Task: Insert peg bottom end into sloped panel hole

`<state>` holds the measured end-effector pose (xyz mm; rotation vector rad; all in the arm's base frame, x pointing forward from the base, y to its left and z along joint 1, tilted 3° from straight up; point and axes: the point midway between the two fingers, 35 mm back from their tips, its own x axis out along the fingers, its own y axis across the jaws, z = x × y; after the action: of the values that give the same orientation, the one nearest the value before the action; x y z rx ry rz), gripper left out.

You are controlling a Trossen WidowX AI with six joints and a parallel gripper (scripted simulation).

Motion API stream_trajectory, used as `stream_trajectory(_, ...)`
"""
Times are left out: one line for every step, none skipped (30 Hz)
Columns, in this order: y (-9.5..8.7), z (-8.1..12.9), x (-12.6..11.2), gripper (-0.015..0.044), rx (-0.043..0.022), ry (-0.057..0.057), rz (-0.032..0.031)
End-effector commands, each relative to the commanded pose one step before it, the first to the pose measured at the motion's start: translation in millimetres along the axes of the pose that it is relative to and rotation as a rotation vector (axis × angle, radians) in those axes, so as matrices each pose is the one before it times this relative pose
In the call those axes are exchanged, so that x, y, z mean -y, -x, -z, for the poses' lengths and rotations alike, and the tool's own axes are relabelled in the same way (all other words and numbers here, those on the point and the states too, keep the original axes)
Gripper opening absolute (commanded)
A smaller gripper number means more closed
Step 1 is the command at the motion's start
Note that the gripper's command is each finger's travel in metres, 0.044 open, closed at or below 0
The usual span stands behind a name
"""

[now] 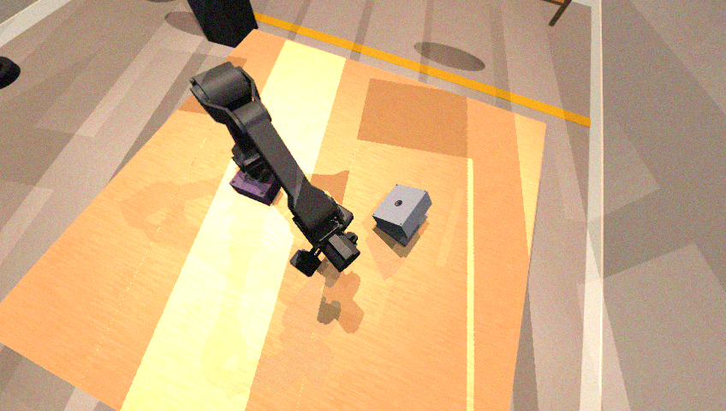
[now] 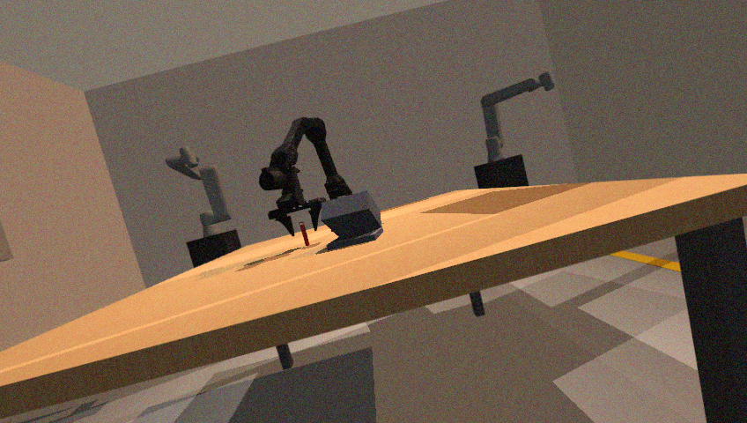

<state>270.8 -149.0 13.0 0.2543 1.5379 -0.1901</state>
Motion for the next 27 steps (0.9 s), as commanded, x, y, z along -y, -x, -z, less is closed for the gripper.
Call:
stream_trajectory(0.52,-0.18,-0.03,0.0309,0.00045,0.0,-0.00029)
stream_trajectory(0.0,0.0,0.0,0.0282,0.0,0.0,0.0)
stream_trajectory(0.0,0.0,0.0,0.0256,0.0,0.0,0.0)
stream_trajectory(0.0,0.0,0.0,0.023,0.0,0.0,0.0)
stream_trajectory(0.0,0.0,0.0,0.0204,0.0,0.0,0.0)
stream_trajectory(0.0,0.0,0.0,0.0177,0.0,0.0,0.0)
stream_trajectory(0.0,0.0,0.0,0.0151,0.0,0.0,0.0)
stream_trajectory(0.0,0.0,0.0,0.0125,0.0,0.0,0.0)
stream_trajectory(0.0,0.0,0.0,0.0099,0.0,0.0,0.0)
stream_trajectory(0.0,0.0,0.0,0.0072,0.0,0.0,0.0)
stream_trajectory(0.0,0.0,0.0,0.0046,0.0,0.0,0.0)
stream_trajectory(0.0,0.0,0.0,0.004,0.0,0.0,0.0)
stream_trajectory(0.0,0.0,0.0,0.0033,0.0,0.0,0.0)
stream_trajectory(0.0,0.0,0.0,0.0026,0.0,0.0,0.0)
stream_trajectory(0.0,0.0,0.0,0.002,0.0,0.0,0.0)
stream_trajectory(0.0,0.0,0.0,0.0013,0.0,0.0,0.0)
stream_trajectory(0.0,0.0,0.0,0.0006,0.0,0.0,0.0)
stream_trajectory(0.73,-0.12,0.02,0.0,0.0,0.0,0.00005)
stream_trajectory(1.49,-0.23,0.05,0.0,-0.00001,-0.0001,0.0001)
stream_trajectory(2.15,-0.32,0.07,0.0,-0.00001,-0.0001,0.00014)
stream_trajectory(2.83,-0.38,0.08,0.0,-0.00001,-0.0002,0.00018)
stream_trajectory(3.52,-0.41,0.08,0.0,-0.00002,-0.0002,0.00022)
stream_trajectory(4.18,-0.4,0.07,0.0,-0.00004,-0.0002,0.00026)
stream_trajectory(4.61,-0.35,0.06,0.0,-0.00005,-0.0002,0.00028)
stream_trajectory(4.76,-0.28,0.04,0.0,-0.00005,-0.0003,0.00028)
stream_trajectory(4.8,-0.23,0.02,0.0,-0.00006,-0.0003,0.00028)
stream_trajectory(4.81,-0.19,0.01,0.0,-0.00006,-0.0003,0.00028)
